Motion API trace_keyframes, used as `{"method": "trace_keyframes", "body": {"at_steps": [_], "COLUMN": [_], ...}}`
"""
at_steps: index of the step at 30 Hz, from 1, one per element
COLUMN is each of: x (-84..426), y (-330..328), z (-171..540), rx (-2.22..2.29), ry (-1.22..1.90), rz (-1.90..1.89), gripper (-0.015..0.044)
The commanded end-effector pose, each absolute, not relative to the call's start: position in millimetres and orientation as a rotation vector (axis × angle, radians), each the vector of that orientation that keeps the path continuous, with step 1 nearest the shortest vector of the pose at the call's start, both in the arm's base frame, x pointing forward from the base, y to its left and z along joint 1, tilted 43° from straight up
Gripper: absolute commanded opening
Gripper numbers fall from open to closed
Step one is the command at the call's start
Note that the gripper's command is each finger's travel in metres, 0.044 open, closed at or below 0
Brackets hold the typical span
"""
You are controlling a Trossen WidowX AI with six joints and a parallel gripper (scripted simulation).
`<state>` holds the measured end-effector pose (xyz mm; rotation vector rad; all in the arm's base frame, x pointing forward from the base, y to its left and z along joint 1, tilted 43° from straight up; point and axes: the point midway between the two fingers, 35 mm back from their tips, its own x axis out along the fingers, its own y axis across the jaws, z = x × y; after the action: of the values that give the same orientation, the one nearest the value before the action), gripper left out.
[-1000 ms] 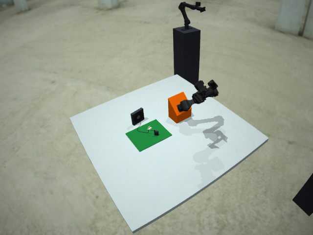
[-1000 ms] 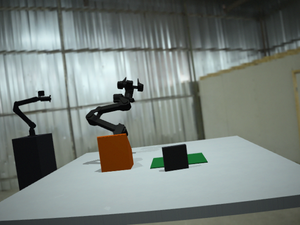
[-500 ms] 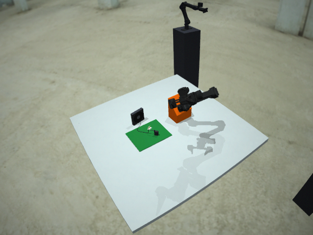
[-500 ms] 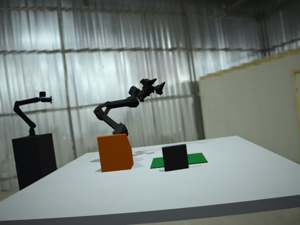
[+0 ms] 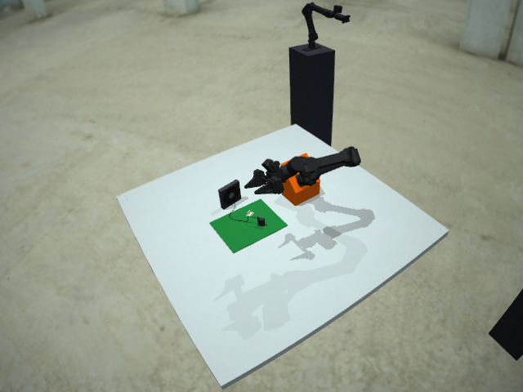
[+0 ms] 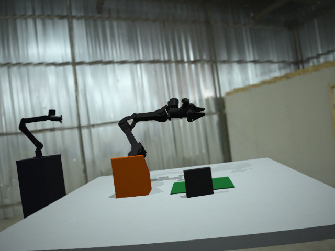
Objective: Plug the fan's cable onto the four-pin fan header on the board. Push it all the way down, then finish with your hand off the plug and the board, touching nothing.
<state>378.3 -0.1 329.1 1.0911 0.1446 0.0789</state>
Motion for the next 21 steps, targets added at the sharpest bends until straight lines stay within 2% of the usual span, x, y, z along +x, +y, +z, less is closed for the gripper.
{"method": "trace_keyframes", "body": {"at_steps": [1,7,13,18,21], "x": [389.7,379.1,333.5,287.9,282.8], "y": [-3.2,-6.3,-1.4,8.7,10.1], "z": [273.0,183.4,113.5,93.6,93.7], "rx": [1.023,0.951,0.963,1.084,1.108], "ry": [0.388,0.822,1.318,1.708,1.754], "rz": [-0.004,-0.088,-0.087,-0.010,0.005], "gripper": [0.0440,0.0440,0.0440,0.0440,0.0440]}}
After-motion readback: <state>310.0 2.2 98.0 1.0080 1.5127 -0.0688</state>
